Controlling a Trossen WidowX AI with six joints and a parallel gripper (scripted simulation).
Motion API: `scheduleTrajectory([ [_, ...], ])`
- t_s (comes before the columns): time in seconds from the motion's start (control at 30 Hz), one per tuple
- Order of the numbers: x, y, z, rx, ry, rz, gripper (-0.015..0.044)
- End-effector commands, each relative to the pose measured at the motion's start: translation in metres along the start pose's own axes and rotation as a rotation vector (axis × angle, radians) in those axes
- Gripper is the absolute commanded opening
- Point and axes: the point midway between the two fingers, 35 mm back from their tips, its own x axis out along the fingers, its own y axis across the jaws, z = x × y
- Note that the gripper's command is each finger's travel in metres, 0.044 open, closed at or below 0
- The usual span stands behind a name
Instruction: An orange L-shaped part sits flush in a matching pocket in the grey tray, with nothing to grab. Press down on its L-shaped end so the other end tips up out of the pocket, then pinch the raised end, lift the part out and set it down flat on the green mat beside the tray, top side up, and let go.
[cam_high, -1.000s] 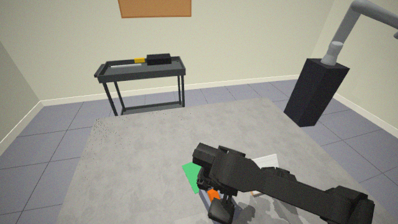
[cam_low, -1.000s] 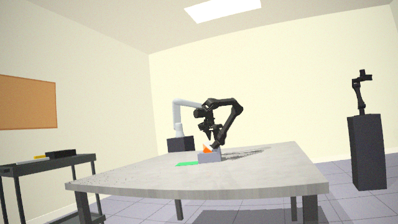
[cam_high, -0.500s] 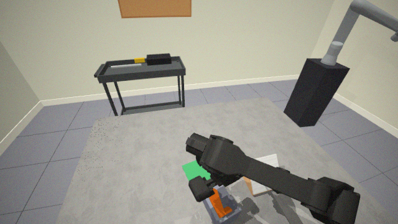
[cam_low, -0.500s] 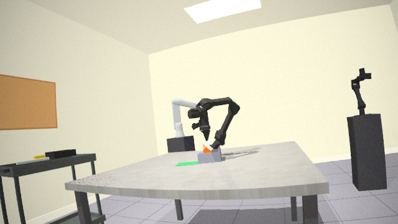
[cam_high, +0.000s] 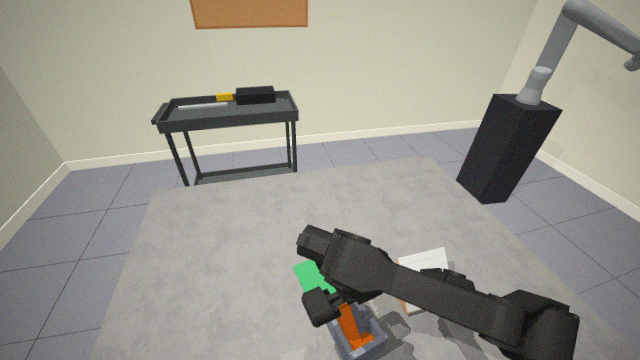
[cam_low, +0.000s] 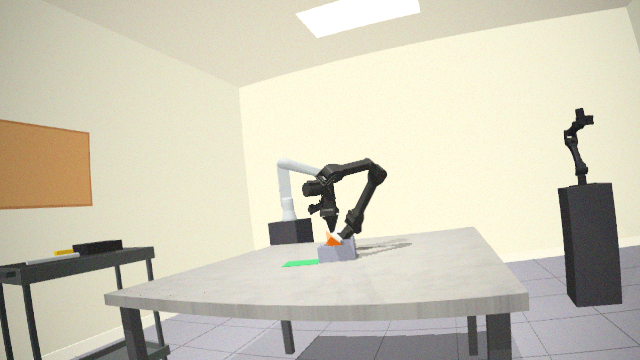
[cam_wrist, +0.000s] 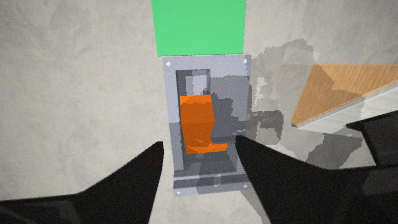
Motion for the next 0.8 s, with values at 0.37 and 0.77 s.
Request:
scheduleTrajectory([
  [0.37, 0.023, 0.001, 0.000, 0.005, 0.003, 0.006, 0.0280],
  [0.77, 0.042, 0.001, -0.001, 0.005, 0.004, 0.007, 0.0280],
])
